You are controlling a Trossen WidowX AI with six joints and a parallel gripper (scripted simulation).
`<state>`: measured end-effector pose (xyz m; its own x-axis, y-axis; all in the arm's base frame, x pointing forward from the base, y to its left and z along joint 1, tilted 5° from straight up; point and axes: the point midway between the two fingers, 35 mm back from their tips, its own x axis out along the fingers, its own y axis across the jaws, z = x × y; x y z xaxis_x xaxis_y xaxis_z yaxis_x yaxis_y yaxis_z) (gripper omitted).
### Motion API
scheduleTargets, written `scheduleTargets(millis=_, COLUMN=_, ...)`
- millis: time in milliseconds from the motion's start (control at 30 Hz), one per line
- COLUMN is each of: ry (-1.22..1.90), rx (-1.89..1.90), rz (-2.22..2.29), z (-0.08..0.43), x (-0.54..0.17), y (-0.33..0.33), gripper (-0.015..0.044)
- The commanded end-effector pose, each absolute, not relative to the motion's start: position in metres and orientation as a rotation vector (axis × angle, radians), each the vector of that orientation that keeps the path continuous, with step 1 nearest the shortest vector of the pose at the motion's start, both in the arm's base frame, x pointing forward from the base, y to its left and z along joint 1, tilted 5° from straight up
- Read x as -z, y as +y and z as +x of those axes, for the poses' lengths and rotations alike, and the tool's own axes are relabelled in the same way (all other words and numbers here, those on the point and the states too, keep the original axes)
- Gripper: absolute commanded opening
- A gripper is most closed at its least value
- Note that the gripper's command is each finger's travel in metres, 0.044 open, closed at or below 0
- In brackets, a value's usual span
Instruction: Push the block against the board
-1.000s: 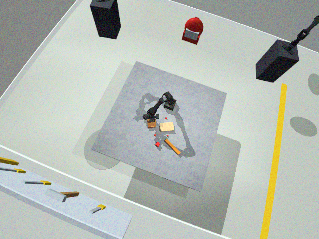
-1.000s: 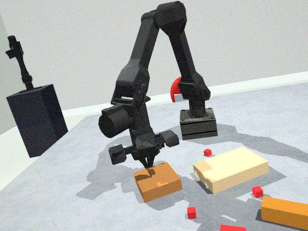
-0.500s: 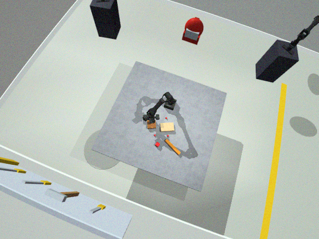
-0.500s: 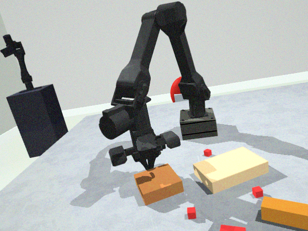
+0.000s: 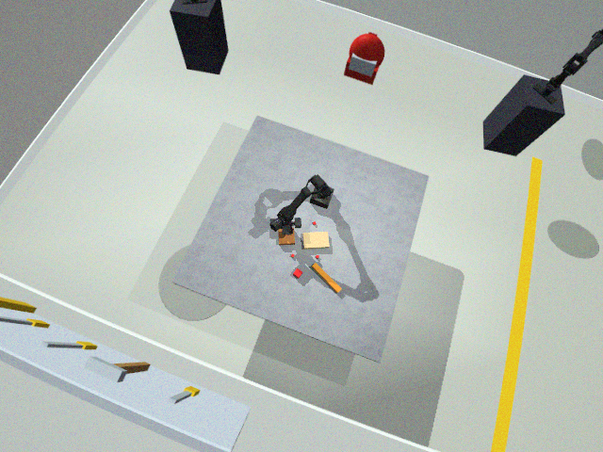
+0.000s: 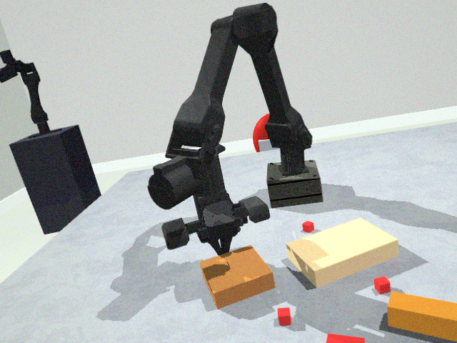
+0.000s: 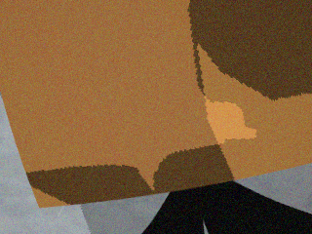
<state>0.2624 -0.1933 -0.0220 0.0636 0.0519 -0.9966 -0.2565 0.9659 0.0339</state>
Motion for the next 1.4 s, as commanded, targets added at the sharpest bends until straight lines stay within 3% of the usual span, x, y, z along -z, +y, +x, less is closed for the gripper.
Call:
scheduleTargets(millis=0, ry=1.49, rx=-0.237, rz=-0.162, z=0.267, x=0.023, y=-0.191, gripper=0.0)
scheduleTargets(millis=1367, ry=1.488, rx=-0.238, rz=-0.161, z=0.294, x=0.02, y=-0.182, gripper=0.0)
